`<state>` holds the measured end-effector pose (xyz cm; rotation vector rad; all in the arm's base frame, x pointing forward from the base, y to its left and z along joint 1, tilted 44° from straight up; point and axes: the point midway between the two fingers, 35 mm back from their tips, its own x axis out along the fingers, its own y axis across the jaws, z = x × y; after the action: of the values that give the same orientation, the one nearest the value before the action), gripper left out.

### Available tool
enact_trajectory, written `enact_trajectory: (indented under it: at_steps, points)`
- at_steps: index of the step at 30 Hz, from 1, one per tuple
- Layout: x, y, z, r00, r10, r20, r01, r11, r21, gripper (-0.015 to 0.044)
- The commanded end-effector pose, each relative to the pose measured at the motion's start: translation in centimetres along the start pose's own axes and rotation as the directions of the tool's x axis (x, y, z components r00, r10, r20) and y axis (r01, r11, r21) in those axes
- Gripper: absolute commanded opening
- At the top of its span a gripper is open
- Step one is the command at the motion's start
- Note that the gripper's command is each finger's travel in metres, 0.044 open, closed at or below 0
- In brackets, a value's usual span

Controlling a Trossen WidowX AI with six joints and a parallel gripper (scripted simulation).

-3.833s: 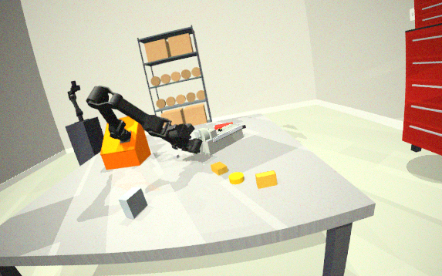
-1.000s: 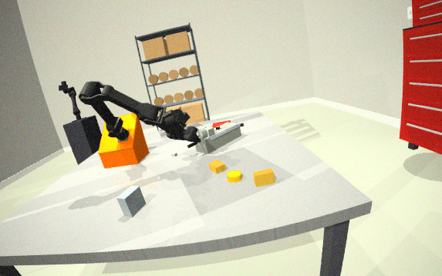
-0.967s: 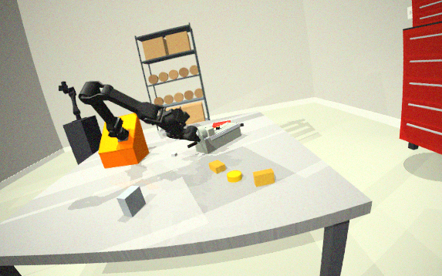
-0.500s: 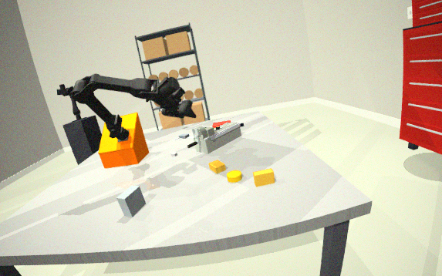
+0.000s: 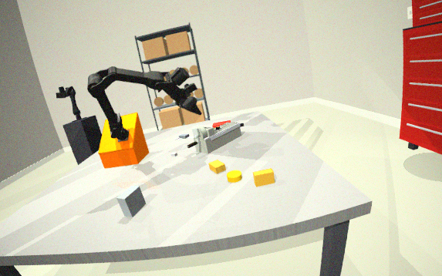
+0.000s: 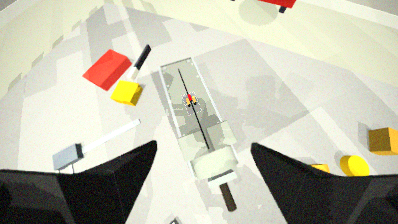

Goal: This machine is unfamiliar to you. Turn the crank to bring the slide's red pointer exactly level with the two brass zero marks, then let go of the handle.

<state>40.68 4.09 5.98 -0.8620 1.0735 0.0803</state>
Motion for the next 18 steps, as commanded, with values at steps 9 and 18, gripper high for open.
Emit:
enact_trajectory:
  at_steps: [9,18]
  points:
    - [2.1,4.8,3.6,0.976,-0.216,-0.019,0.213,0.936,0.281,0.0440]
    - [6.4,4.5,0.4,0.976,-0.218,-0.020,0.215,0.936,0.280,0.0440]
